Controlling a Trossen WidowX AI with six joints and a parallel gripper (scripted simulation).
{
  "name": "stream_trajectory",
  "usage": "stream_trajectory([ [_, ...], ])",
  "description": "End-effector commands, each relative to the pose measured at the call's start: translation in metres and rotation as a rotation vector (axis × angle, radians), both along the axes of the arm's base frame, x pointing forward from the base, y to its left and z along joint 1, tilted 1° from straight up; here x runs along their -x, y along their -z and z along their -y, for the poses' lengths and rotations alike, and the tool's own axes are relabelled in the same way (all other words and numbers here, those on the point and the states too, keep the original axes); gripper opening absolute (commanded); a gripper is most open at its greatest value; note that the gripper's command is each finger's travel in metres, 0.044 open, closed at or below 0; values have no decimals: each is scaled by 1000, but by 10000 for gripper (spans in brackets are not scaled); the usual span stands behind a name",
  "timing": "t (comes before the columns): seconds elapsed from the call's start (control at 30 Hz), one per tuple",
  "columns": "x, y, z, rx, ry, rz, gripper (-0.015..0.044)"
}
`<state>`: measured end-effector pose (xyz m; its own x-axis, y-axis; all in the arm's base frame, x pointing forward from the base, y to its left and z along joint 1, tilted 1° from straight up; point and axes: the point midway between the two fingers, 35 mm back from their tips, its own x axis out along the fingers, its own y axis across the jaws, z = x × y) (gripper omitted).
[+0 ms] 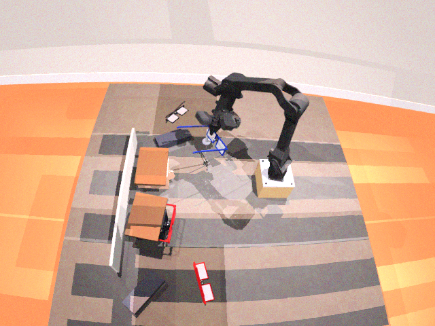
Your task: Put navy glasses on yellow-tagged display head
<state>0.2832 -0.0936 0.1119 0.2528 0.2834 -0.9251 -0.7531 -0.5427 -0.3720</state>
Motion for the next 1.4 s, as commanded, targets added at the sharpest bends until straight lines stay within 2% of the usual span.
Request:
stream_trajectory([
  [0.0, 3, -8, 13, -14, 20, 41, 0],
  [0.73, 46, -39, 88, -36, 168, 261, 0],
  [1.37, 46, -35, 86, -38, 169, 242, 0],
])
